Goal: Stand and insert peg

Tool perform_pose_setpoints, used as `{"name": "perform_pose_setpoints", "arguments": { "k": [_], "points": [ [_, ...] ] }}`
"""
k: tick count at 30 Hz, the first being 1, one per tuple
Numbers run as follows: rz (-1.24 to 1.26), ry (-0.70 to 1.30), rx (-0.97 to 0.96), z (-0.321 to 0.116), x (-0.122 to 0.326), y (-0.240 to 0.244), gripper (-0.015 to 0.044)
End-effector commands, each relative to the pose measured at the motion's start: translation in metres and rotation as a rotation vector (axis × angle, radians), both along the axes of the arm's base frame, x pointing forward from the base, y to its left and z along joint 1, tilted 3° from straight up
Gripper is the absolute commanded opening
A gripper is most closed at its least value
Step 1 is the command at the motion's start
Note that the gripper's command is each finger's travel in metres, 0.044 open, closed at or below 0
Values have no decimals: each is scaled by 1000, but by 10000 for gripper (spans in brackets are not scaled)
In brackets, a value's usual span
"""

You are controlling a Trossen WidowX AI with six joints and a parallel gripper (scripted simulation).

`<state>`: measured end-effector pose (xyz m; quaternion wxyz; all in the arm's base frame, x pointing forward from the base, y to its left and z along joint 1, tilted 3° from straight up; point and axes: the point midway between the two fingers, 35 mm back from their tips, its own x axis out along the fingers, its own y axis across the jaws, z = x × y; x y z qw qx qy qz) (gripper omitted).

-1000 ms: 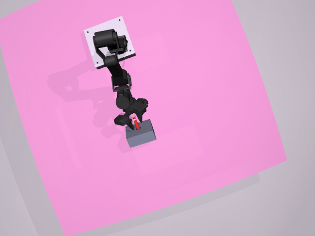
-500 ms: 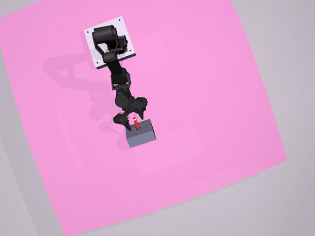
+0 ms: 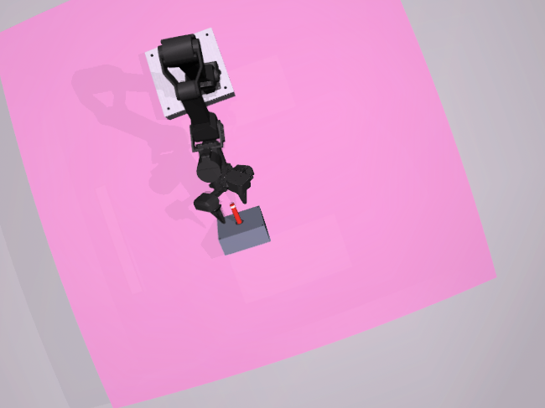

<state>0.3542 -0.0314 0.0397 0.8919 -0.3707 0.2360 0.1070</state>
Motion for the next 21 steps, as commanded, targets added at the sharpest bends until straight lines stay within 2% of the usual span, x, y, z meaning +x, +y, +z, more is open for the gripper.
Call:
{"name": "perform_pose_setpoints", "arguments": {
  "k": [1, 21],
  "points": [
    [6, 2, 0, 1, -3, 1, 440],
    [4, 0, 0, 11, -14, 0, 440]
  ]
}}
